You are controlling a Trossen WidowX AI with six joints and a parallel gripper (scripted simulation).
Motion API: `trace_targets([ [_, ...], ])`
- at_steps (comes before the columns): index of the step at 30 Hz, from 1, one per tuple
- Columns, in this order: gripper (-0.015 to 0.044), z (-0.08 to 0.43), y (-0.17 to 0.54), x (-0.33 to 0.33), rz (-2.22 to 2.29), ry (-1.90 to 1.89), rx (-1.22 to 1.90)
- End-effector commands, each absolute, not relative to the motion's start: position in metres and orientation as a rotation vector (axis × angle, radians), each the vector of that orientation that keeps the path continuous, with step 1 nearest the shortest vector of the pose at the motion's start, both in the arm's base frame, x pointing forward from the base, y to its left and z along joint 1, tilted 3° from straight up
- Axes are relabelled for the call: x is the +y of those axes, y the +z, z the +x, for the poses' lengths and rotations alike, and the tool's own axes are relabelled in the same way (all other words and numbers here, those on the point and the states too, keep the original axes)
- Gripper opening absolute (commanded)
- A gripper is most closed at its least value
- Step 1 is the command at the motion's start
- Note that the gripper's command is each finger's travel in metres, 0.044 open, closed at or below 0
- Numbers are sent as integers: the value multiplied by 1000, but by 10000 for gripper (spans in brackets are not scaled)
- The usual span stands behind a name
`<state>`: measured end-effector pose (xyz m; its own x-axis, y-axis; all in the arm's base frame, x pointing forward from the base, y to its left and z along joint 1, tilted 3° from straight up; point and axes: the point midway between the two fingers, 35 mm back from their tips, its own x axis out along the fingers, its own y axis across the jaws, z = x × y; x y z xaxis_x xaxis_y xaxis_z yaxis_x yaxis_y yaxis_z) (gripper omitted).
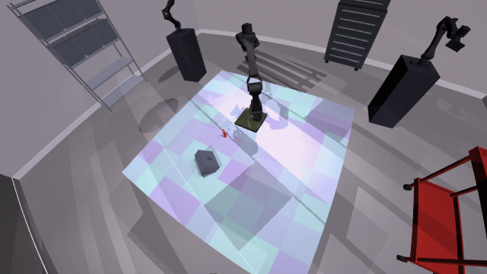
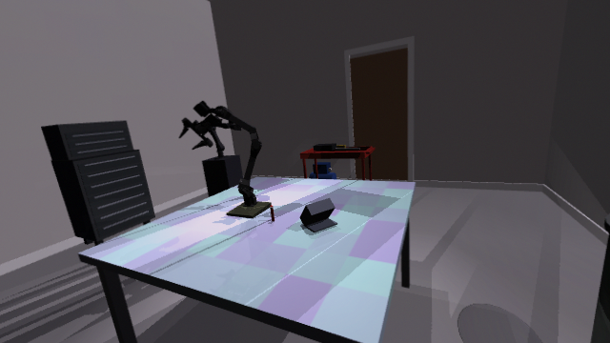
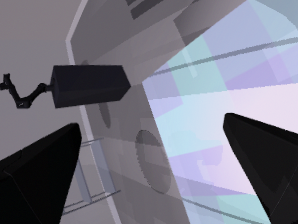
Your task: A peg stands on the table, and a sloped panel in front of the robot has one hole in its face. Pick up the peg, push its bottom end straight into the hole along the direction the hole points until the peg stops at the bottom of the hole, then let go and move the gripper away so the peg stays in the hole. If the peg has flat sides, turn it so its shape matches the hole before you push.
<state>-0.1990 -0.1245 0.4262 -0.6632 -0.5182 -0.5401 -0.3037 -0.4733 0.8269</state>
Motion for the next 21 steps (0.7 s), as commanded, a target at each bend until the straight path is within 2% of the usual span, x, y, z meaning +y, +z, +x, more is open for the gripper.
trace_targets([
  [1,426,-199,426,-125,1217,-2276,-1528],
  [2,440,-199,426,-125,1219,-2275,-1527],
  [21,440,-184,397,-173,1434,-2150,-1429],
])
